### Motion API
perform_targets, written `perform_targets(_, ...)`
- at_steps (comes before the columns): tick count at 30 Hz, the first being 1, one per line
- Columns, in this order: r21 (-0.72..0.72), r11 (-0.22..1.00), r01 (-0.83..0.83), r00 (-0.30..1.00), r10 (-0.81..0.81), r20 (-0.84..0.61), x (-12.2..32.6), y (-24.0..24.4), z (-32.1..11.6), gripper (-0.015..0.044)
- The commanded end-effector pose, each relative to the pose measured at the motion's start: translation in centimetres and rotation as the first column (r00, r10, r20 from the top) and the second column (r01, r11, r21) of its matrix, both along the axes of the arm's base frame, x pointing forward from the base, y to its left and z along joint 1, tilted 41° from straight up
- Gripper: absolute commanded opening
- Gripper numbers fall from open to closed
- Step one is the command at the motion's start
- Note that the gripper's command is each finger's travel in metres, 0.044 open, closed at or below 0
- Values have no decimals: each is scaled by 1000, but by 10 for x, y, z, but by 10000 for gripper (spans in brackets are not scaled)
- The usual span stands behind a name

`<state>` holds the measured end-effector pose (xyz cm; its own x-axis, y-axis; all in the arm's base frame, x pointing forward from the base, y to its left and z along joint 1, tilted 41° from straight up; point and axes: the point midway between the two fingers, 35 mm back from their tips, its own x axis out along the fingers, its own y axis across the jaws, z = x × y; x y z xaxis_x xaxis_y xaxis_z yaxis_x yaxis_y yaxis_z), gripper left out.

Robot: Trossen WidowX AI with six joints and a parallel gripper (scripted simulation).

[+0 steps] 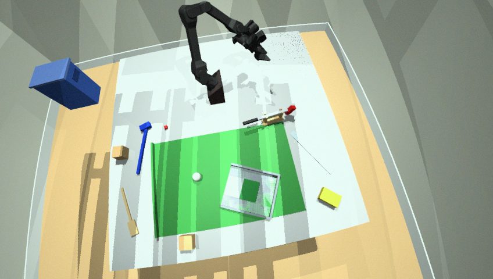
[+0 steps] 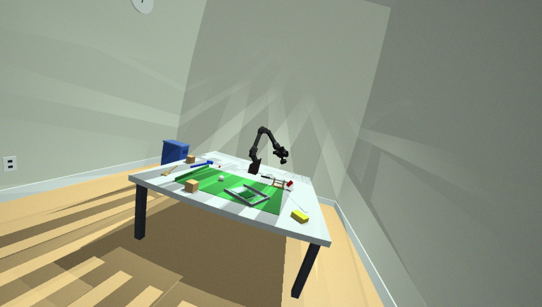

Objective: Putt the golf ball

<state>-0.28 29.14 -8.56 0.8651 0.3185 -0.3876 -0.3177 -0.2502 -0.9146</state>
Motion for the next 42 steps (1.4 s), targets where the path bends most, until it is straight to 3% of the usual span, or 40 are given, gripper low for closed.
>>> perform_targets(1, -7, 1000, 7, 1000, -7, -2, 2, 0, 0, 426)
perform_targets(6, -191, 966, 171, 982, -184, -50, 56, -7, -4, 440)
perform_targets(13, -411, 828, 380, 875, -466, -129, 136, -45, -5, 440)
perform_targets(24, -672, 647, 362, 622, -704, -343, 210, -113, -7, 440)
perform_targets(35, -698, 681, 221, 266, -731, -629, 256, -200, 0, 440)
perform_targets(42, -692, 689, 217, 250, -724, -643, 259, -205, 1, 440)
